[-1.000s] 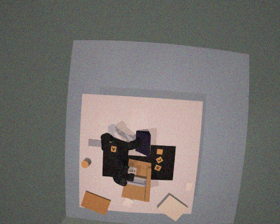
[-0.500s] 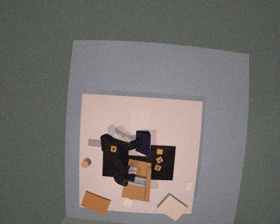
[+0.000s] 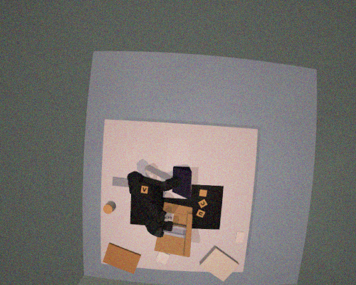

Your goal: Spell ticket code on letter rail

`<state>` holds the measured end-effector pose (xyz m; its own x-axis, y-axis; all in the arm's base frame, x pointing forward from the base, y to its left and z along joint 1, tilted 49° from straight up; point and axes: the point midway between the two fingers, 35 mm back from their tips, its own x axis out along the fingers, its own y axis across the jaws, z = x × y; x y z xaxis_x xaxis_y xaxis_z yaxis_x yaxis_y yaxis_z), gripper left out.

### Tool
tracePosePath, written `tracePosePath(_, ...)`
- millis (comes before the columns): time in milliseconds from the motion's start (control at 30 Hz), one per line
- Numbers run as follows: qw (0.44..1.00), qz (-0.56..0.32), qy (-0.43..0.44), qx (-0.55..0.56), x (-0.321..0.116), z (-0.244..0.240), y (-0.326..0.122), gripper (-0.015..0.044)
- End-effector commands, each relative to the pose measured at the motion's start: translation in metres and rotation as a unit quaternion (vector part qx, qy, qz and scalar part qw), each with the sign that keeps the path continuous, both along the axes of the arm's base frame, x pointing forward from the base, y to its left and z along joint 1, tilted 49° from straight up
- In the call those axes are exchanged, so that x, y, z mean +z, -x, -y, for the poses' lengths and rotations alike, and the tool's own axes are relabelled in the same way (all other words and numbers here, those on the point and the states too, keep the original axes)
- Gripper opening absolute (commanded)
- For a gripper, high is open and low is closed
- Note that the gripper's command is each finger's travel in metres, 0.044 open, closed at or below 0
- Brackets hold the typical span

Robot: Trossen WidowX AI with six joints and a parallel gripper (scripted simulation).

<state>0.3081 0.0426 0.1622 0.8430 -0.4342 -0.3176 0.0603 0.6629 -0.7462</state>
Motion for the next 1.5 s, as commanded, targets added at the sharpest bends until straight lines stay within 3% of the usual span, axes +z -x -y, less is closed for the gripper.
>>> tracePosePath(0, 1.000, 0.001, 0.000, -0.002, -0.002, -0.001, 0.000, 0.0000)
tracePosePath(1467, 1.000, 0.001, -0.001, -0.002, -0.016, -0.015, -0.002, 0.0000)
